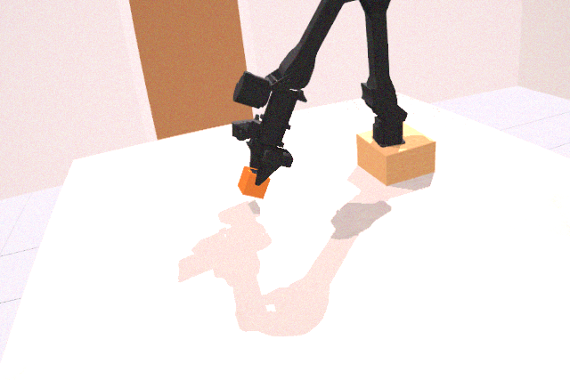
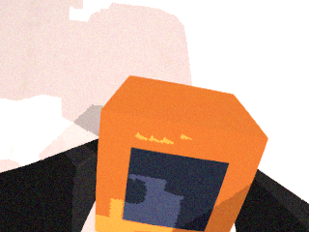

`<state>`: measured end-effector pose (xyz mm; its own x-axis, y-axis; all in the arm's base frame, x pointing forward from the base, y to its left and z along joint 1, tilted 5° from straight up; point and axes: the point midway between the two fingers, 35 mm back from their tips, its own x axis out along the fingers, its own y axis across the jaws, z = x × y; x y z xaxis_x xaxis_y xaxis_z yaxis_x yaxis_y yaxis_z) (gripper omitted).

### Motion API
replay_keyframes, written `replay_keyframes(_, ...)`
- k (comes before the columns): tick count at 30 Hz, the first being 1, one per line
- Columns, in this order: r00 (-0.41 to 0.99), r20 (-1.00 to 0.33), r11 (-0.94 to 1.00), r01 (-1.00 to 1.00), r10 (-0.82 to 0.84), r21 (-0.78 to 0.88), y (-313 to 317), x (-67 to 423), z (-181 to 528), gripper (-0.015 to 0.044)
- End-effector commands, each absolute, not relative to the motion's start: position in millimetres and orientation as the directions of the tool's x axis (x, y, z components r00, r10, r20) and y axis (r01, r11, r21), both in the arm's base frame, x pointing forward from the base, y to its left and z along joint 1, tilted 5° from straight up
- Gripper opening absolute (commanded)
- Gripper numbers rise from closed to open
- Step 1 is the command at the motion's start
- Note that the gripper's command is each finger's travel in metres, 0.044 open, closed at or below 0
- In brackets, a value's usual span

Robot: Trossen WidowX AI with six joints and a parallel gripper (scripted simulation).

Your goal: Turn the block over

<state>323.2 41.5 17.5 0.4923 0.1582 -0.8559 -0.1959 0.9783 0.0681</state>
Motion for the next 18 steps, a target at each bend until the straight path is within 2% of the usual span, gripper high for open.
replay_keyframes(1,0.523,-0.836,0.978,-0.196,0.166,0.072,42,323,20,0.0)
replay_keyframes(18,0.668,-0.722,0.979,-0.194,0.183,0.068,44,338,-9,0.0)
